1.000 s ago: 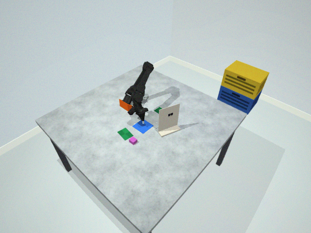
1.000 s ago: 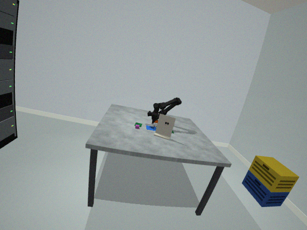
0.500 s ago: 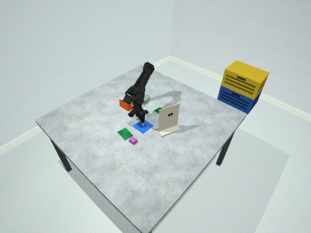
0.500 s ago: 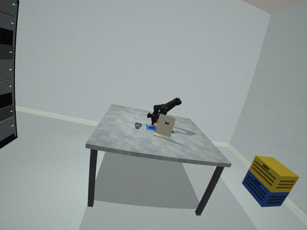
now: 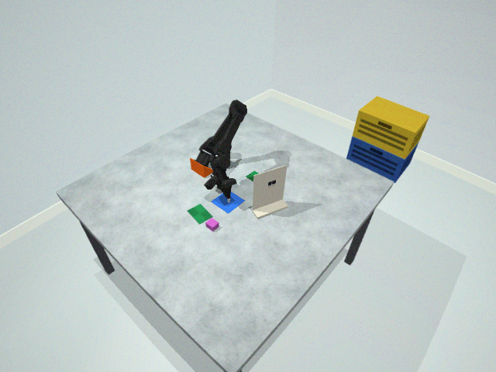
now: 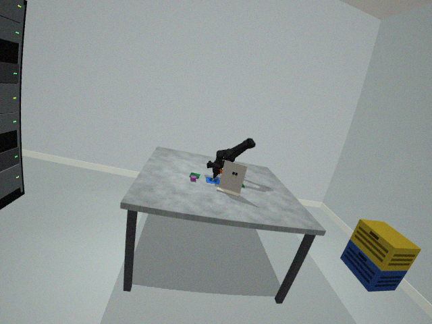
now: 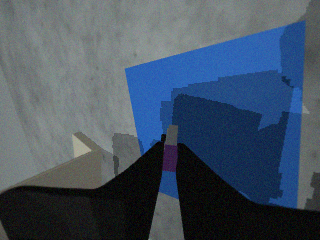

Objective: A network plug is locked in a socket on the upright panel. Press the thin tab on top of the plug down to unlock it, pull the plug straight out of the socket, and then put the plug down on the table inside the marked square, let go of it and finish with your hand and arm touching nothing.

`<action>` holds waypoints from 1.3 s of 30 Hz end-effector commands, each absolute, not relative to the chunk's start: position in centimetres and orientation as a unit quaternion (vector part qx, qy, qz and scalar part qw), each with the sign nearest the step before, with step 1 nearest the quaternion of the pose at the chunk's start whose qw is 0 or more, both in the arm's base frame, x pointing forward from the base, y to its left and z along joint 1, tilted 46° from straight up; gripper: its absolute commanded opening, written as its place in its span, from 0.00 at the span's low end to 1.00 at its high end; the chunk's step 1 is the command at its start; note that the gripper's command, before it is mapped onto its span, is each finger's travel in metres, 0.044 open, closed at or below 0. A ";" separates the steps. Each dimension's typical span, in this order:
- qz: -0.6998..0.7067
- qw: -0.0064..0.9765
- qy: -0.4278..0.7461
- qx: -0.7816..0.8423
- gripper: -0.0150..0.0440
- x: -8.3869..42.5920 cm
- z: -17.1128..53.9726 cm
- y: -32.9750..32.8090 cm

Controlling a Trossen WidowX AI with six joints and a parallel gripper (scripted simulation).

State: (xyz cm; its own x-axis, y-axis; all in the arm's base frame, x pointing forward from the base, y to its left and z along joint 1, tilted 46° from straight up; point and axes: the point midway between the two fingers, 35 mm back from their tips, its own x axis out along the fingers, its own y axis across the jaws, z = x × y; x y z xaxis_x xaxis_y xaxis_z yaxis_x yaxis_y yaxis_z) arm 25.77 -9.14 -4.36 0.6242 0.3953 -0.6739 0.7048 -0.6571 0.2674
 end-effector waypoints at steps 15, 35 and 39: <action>-0.293 0.264 0.319 0.862 0.34 25.8 -4.5 -8.9; -0.295 0.264 0.318 0.861 0.52 25.0 -3.7 -9.5; -0.295 0.264 0.318 0.861 0.52 24.7 -3.4 -9.8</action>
